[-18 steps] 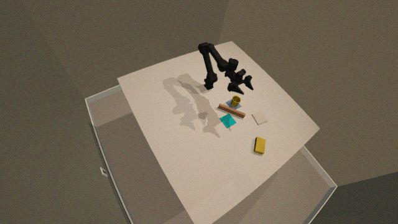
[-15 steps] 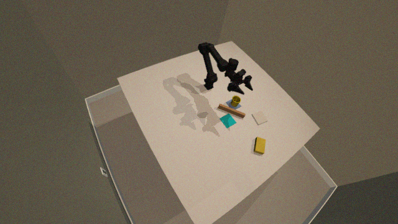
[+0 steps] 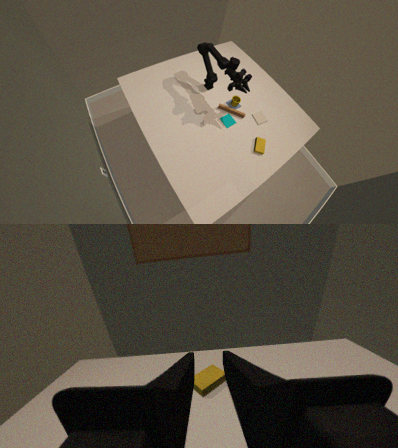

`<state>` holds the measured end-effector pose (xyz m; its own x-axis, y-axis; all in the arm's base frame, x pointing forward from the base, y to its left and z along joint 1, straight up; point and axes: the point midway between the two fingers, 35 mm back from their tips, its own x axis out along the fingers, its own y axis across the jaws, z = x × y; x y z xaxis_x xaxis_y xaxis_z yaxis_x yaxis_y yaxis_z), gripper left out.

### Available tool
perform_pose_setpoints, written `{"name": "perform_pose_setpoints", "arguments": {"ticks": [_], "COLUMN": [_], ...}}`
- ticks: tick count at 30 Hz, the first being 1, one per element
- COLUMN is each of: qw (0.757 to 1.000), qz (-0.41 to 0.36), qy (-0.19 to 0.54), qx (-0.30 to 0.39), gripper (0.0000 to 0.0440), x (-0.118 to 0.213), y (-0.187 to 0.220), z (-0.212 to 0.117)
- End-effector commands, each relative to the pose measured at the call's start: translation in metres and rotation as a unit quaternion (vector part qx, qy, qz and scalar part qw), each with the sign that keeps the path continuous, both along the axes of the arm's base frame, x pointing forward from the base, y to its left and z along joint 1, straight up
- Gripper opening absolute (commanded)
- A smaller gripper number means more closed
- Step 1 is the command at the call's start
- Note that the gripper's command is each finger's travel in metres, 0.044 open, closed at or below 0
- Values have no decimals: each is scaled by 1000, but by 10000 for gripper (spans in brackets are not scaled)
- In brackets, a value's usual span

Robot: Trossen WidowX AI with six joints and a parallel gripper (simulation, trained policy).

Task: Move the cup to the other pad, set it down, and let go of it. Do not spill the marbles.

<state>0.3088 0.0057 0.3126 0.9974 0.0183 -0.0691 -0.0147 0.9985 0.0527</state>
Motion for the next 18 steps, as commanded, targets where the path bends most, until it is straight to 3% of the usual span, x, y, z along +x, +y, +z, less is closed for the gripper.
{"name": "perform_pose_setpoints", "arguments": {"ticks": [1, 18], "qw": [1000, 987], "qz": [8, 23], "qy": [8, 107], "qx": [17, 115], "gripper": [106, 130], "x": [-1, -1], "y": [5, 24], "z": [5, 4]}}
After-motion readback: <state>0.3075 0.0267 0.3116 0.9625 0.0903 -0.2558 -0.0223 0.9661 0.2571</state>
